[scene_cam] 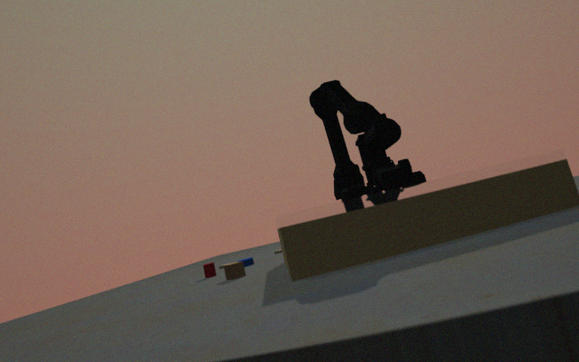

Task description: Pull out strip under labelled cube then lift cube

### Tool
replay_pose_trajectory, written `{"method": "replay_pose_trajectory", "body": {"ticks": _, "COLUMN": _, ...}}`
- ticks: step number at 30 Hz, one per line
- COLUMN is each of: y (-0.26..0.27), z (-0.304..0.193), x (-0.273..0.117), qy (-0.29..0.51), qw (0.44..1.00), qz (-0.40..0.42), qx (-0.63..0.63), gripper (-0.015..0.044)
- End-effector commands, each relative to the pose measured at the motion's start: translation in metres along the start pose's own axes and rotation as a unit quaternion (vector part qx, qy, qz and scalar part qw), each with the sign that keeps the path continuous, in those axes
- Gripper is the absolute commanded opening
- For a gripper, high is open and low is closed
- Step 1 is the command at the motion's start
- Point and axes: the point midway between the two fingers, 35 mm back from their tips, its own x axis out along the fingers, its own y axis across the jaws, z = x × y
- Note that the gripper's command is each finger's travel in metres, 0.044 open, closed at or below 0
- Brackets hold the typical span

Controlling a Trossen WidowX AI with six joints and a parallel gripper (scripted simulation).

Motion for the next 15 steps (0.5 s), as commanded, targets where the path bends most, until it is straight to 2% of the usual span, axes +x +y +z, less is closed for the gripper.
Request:
{"method": "replay_pose_trajectory", "body": {"ticks": 1, "y": 0.001, "z": -0.013, "x": 0.004, "qy": 0.011, "qw": 1.000, "qz": 0.002, "qx": 0.002, "gripper": 0.0000}}
{"method": "replay_pose_trajectory", "body": {"ticks": 15, "y": 0.002, "z": -0.034, "x": 0.004, "qy": 0.012, "qw": 1.000, "qz": 0.002, "qx": 0.002, "gripper": 0.0000}}
